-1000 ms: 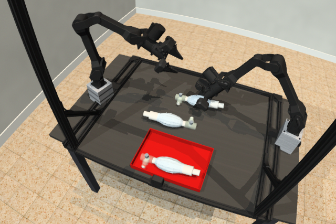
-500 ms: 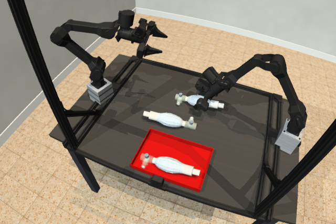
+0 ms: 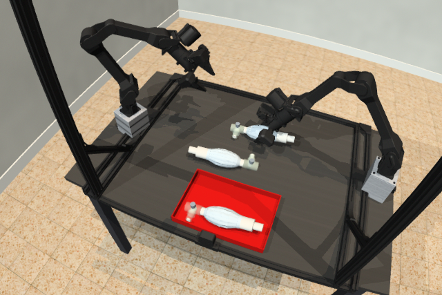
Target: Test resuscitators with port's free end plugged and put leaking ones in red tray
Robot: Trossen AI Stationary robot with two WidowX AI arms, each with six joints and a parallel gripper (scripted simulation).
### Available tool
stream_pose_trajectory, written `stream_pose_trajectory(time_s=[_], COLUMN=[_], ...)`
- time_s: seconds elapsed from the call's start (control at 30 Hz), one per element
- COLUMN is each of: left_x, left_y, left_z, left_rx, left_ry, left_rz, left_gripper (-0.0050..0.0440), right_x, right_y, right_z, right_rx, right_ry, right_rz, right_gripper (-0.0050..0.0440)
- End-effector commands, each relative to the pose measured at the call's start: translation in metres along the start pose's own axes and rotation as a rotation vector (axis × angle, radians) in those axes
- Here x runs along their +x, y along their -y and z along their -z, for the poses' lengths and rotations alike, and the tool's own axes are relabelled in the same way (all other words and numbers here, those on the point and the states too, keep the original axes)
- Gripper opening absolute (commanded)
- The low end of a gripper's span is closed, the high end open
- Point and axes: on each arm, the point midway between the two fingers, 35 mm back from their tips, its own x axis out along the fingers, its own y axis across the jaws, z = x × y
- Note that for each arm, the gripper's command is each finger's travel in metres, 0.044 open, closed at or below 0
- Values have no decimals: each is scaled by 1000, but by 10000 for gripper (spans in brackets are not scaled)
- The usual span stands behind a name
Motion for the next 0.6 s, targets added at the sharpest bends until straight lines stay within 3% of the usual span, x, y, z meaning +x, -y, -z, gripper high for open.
stream_pose_trajectory(time_s=[0.0,0.4,0.57], left_x=[-1,5,5], left_y=[-4,-7,-7], left_z=[-2,35,35], left_rx=[1,-63,-63], left_ry=[-6,-137,-137], left_rz=[6,94,94], left_gripper=[440,440,440], right_x=[0,0,0], right_y=[0,0,0], right_z=[-1,-1,-1], right_rx=[1,1,1], right_ry=[2,1,1], right_rz=[2,0,0], right_gripper=[440,440,440])
